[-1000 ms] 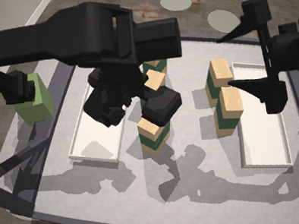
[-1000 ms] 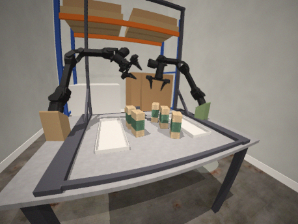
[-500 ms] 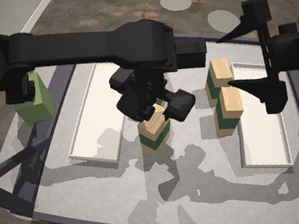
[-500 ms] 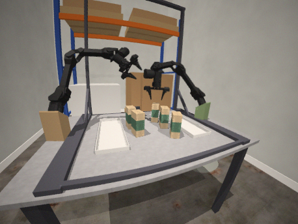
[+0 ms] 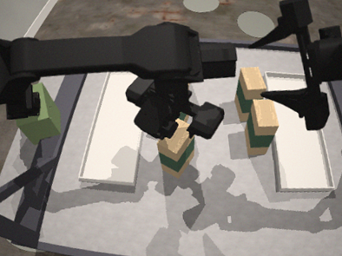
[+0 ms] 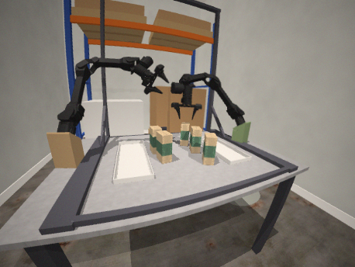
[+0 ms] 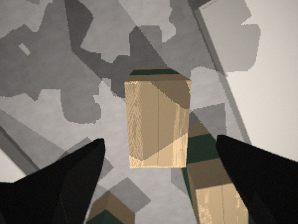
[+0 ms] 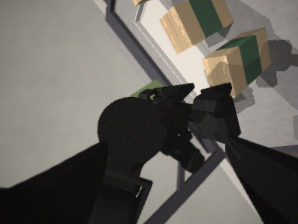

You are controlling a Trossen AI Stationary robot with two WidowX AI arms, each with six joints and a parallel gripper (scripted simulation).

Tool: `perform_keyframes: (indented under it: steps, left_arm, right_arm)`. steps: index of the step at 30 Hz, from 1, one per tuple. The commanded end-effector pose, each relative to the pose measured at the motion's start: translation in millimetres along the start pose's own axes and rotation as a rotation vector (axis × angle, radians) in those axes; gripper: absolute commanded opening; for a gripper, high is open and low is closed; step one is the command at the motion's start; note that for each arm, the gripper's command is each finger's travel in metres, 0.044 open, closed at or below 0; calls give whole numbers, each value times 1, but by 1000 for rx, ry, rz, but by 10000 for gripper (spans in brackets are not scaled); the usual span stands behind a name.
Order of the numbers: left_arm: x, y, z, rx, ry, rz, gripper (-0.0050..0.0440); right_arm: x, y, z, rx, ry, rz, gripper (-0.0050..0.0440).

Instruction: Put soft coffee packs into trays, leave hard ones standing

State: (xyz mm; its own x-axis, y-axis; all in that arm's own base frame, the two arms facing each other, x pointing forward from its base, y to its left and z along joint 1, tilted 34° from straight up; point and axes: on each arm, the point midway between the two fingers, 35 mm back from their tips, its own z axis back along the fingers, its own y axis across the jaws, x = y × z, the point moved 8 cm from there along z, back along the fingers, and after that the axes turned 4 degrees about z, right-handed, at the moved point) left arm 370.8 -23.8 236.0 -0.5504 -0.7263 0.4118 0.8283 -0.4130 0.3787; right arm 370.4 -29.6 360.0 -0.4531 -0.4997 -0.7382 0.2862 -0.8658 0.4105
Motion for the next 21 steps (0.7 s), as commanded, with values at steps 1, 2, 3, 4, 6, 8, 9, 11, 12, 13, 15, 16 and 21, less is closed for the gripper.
perform_keyframes:
  steps: [1, 2, 3, 4, 6, 8, 9, 11, 12, 13, 15, 16, 21]
  left_arm:
    - [3, 2, 6, 15, 14, -17, 375]
    - [3, 2, 6, 15, 14, -17, 375]
    - [3, 2, 6, 15, 14, -17, 375]
    - [3, 2, 6, 15, 14, -17, 375]
    - [3, 2, 6, 15, 14, -17, 375]
    - [3, 2, 6, 15, 14, -17, 375]
    - [3, 2, 6, 15, 14, -17, 375]
    - [3, 2, 6, 15, 14, -17, 375]
    - [3, 2, 6, 15, 14, -17, 375]
    - [3, 2, 6, 15, 14, -17, 375]
    - [3, 2, 6, 15, 14, -17, 375]
    - [3, 2, 6, 15, 14, -17, 375]
    - [3, 2, 6, 15, 14, -17, 375]
  right_arm:
    - [-8, 2, 33, 75, 112, 14, 368]
    - [-12, 3, 41, 75, 111, 14, 368]
    - [-12, 3, 41, 75, 111, 14, 368]
    - [-12, 3, 41, 75, 111, 14, 368]
    - [-18, 5, 56, 74, 111, 14, 368]
    - [-23, 7, 66, 74, 111, 14, 368]
    - [-23, 6, 73, 96, 144, 18, 368]
    - [-22, 3, 88, 139, 210, 27, 368]
    - [-24, 4, 95, 142, 216, 28, 368]
    - [-26, 4, 103, 142, 215, 28, 368]
    - [-31, 5, 119, 142, 215, 28, 368]
    - [-31, 5, 121, 142, 215, 28, 368]
    - [-28, 0, 143, 206, 314, 41, 368]
